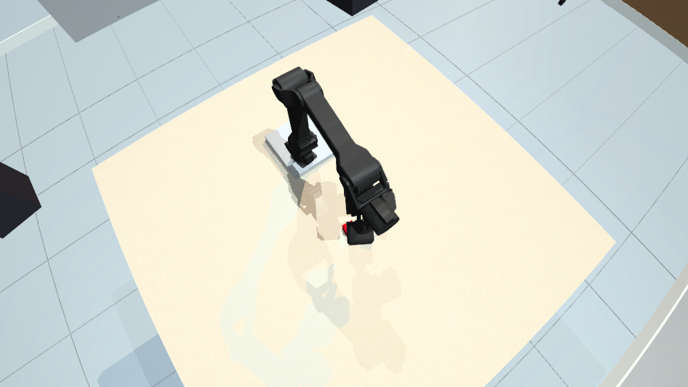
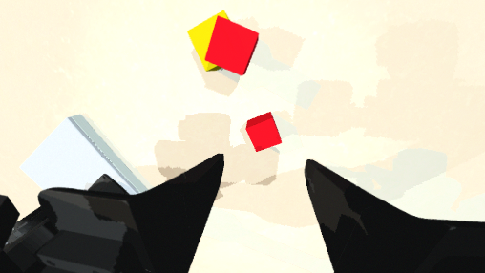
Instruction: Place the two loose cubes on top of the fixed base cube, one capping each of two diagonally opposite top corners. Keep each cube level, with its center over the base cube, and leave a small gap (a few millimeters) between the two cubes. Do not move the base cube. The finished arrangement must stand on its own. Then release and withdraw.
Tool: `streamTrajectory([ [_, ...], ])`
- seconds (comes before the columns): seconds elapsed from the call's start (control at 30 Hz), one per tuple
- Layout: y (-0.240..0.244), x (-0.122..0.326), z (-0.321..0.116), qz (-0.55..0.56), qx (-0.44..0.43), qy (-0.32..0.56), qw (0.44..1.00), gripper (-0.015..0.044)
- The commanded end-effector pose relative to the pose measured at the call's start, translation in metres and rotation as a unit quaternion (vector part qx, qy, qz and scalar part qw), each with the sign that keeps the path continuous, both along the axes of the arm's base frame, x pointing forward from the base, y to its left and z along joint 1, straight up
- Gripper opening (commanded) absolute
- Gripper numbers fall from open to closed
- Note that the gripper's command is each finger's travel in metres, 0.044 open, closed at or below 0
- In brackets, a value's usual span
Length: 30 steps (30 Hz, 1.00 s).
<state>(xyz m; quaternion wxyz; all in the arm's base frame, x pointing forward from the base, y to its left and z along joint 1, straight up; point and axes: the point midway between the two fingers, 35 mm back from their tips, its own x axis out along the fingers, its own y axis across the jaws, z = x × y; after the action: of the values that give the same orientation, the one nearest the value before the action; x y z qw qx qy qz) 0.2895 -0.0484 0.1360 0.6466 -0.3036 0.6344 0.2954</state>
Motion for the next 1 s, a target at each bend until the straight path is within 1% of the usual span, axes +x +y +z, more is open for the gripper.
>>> streamTrajectory([
  [0.0,-0.006,-0.004,0.004,0.090,-0.003,0.000,0.996,0.0265],
  [0.2,-0.014,-0.008,0.007,0.218,-0.006,0.001,0.976,0.0265],
  [0.43,-0.015,-0.008,0.006,0.222,-0.006,0.001,0.975,0.0265],
  [0.7,-0.015,-0.007,-0.050,0.222,-0.006,0.001,0.975,0.0265],
  [0.97,-0.015,-0.007,-0.064,0.222,-0.006,0.001,0.975,0.0265],
])
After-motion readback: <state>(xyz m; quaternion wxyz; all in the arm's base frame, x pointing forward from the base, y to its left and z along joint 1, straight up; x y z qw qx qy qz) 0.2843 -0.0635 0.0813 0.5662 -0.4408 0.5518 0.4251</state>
